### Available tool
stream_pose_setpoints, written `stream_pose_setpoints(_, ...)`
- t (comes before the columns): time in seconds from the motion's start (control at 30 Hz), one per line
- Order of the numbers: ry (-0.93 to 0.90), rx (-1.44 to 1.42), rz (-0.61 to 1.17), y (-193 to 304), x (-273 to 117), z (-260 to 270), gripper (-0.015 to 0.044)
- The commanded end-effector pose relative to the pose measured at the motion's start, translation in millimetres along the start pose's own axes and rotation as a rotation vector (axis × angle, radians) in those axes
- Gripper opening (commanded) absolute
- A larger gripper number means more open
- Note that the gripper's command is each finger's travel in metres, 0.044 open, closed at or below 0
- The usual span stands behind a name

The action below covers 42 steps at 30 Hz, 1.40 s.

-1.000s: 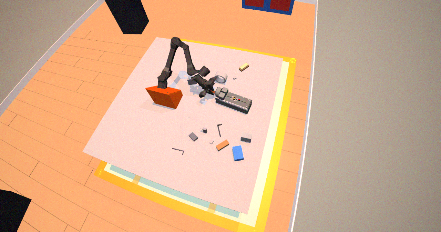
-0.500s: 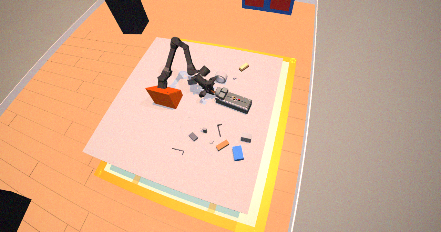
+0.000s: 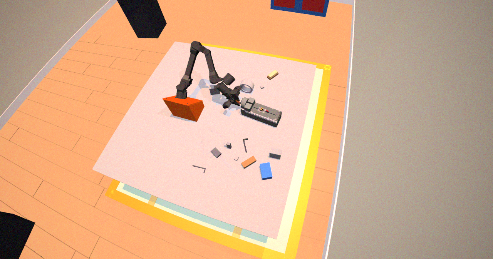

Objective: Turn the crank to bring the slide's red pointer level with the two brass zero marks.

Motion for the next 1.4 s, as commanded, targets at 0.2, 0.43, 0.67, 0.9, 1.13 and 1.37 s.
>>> stream_pose_setpoints(0.2,-0.023,-0.008,-0.002,-1.2,-1.9,8.7,0.0)
stream_pose_setpoints(0.43,-0.023,-0.008,-0.002,-1.8,-2.8,10.3,0.0)
stream_pose_setpoints(0.67,-0.023,-0.008,-0.002,-2.6,-3.9,12.2,0.0)
stream_pose_setpoints(0.9,-0.023,-0.008,-0.002,-3.7,-5.3,14.3,0.0)
stream_pose_setpoints(1.13,-0.023,-0.008,-0.002,-4.5,-6.2,14.6,0.0)
stream_pose_setpoints(1.37,-0.023,-0.008,-0.002,-4.6,-6.5,14.2,0.0)
Point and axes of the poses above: the point midway between the two fingers, 35 mm back from their tips, its own x axis out along the fingers, its own z axis across the jaws, y = z × x, the point moved 7 cm from there along -x, back along the fingers, and after that the axes turned 1 degree about x, right-handed, at the moved point
